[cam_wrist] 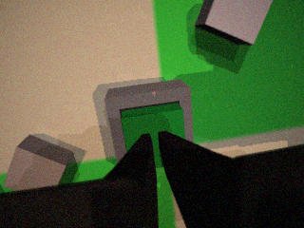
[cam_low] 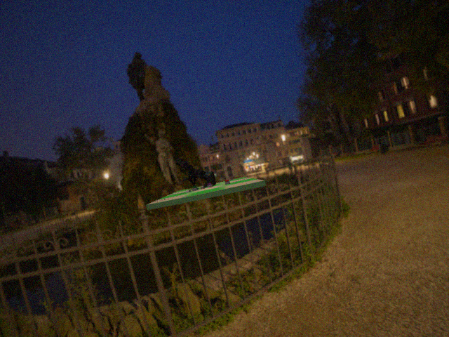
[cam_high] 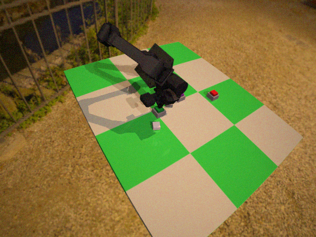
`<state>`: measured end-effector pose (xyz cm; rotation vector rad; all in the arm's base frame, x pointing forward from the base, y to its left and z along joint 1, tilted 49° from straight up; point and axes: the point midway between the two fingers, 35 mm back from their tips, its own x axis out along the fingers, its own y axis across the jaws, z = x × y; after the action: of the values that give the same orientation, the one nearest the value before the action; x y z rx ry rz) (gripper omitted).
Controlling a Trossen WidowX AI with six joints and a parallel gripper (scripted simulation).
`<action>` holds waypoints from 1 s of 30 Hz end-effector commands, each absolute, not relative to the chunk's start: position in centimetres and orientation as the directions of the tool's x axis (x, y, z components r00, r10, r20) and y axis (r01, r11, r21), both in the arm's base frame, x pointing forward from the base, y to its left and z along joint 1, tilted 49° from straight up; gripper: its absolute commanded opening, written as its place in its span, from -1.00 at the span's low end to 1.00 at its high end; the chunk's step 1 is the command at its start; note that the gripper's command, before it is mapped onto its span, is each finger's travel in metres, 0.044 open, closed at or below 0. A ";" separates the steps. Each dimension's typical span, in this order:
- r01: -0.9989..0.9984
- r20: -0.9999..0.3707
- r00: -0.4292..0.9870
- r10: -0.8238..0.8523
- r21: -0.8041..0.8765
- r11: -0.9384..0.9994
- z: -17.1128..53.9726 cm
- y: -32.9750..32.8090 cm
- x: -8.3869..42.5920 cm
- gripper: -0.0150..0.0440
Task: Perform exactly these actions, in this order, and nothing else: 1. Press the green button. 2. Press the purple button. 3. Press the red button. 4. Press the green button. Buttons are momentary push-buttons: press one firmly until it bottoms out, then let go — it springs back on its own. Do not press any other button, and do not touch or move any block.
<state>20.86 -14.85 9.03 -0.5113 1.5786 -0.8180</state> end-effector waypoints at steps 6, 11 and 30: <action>0.119 -0.660 -0.182 -0.729 -0.751 0.649 8.3 -15.7 20.4 -0.42; 0.119 -0.660 -0.182 -0.729 -0.751 0.649 8.3 -15.7 20.4 -0.42; 0.119 -0.661 -0.182 -0.728 -0.750 0.651 10.5 -13.2 21.0 -0.42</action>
<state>20.98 -13.66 10.00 -0.5249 1.5801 -0.8158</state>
